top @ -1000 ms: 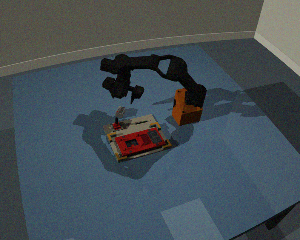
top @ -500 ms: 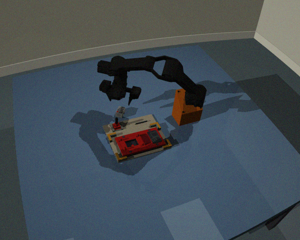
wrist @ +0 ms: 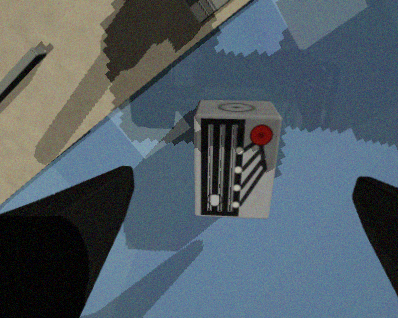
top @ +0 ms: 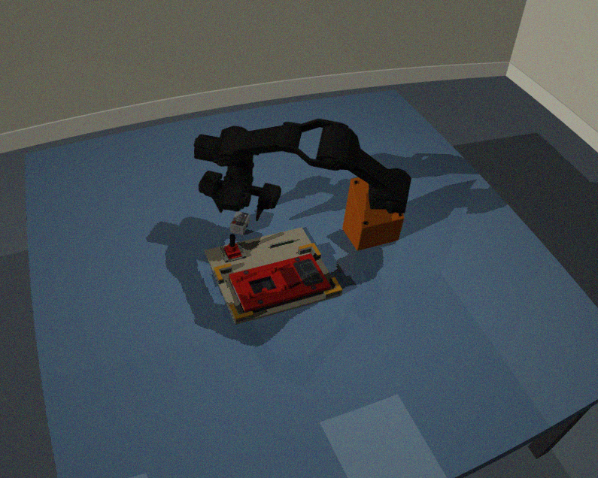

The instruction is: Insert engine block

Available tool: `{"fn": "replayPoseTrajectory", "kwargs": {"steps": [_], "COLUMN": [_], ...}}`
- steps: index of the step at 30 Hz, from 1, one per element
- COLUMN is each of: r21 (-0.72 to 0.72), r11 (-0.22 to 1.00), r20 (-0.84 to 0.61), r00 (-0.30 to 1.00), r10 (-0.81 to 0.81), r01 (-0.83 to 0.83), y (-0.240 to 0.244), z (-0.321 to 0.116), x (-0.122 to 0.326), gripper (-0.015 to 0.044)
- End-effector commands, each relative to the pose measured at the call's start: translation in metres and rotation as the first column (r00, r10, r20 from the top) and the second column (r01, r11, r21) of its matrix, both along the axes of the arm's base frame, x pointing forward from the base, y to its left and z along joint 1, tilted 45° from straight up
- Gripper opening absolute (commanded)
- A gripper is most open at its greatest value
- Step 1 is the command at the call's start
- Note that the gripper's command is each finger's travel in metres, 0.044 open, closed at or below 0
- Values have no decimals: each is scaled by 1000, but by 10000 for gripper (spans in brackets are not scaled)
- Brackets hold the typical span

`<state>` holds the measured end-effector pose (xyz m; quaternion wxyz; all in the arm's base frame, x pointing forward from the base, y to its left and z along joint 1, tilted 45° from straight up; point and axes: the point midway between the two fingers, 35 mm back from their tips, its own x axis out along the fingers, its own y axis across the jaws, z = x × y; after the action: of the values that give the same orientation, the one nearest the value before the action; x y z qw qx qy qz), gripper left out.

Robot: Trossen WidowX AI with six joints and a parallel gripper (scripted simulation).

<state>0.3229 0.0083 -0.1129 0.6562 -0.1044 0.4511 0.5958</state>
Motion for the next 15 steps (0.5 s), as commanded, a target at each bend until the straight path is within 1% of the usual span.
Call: {"fn": "replayPoseTrajectory", "kwargs": {"steps": [1, 11, 15], "r21": [6, 7, 7], "r11": [1000, 1000, 1000], "r20": [-9, -9, -9], "r00": [1000, 1000, 1000], "r10": [-6, -6, -6], "r01": [6, 6, 6], "y": [5, 15, 15], "z": [-5, -14, -14], "x": [-3, -5, -5], "gripper": [440, 440, 335]}}
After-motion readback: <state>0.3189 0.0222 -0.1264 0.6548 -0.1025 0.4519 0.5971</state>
